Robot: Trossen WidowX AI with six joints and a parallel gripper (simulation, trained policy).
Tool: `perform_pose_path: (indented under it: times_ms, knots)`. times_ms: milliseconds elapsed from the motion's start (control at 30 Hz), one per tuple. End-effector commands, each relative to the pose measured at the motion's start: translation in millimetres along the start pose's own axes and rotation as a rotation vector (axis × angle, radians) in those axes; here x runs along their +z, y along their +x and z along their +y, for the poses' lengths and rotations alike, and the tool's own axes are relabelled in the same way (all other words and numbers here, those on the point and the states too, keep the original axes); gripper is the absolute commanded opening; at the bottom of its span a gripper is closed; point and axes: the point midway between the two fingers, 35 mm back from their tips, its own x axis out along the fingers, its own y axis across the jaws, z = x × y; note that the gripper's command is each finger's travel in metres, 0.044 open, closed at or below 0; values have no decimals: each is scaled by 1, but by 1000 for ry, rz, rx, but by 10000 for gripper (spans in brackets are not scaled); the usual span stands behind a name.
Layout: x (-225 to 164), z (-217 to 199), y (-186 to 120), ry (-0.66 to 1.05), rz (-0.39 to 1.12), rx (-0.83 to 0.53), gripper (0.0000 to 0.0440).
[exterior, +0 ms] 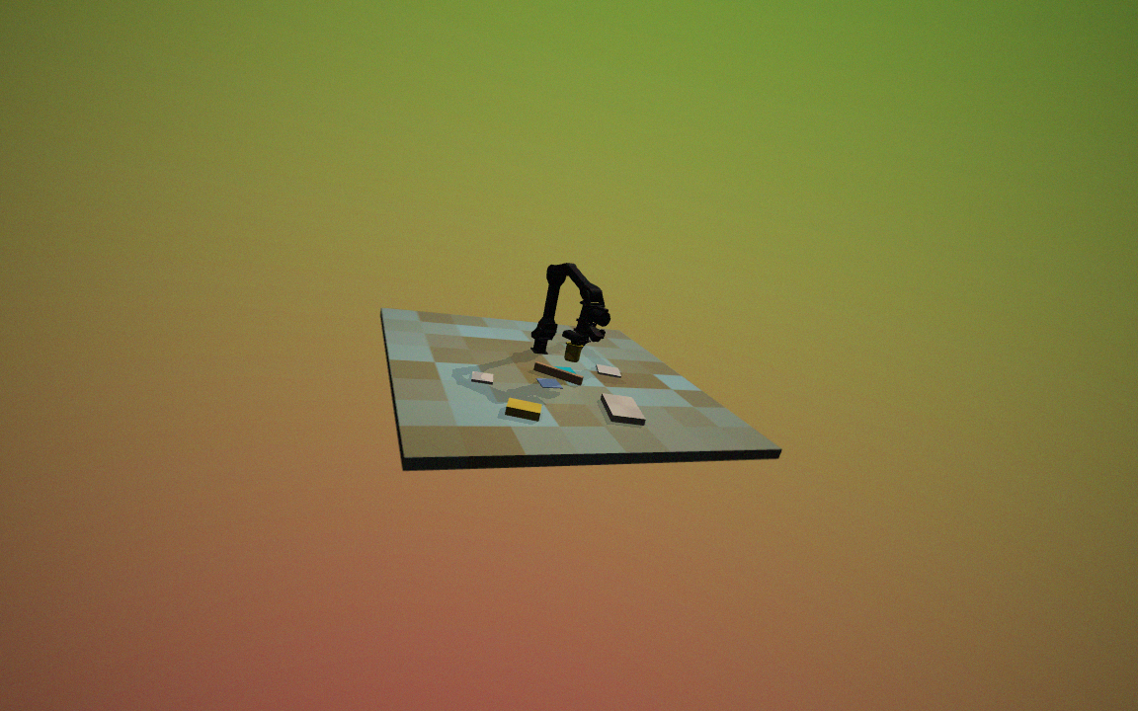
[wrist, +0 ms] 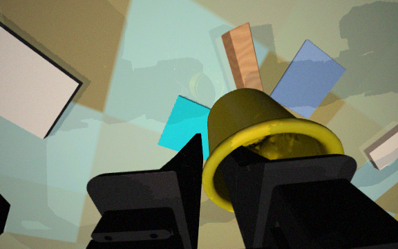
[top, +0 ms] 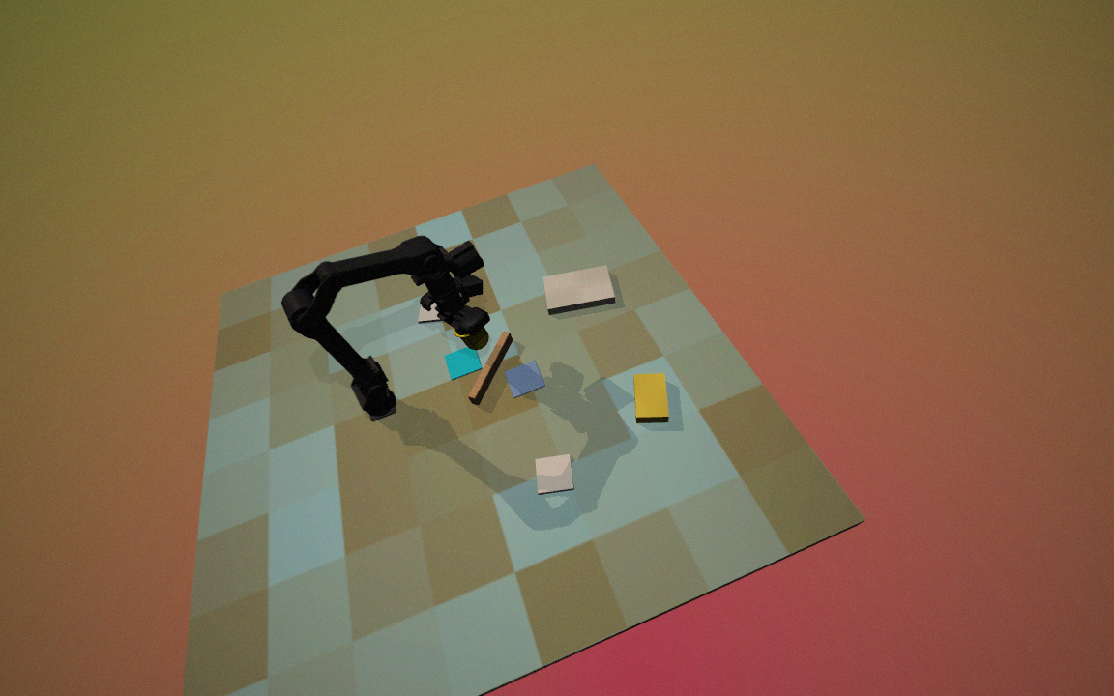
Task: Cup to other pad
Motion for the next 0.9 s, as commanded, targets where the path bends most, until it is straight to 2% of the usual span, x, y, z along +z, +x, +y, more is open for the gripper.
perform_pose_path:
  times_ms: [0, 567, 867]
  knots:
    - [-4, 4, 2, 6, -7, -8, 0]
    - [-24, 23, 31, 40, -27, -18, 1]
    - [-36, 31, 48, 56, -19, -21, 24]
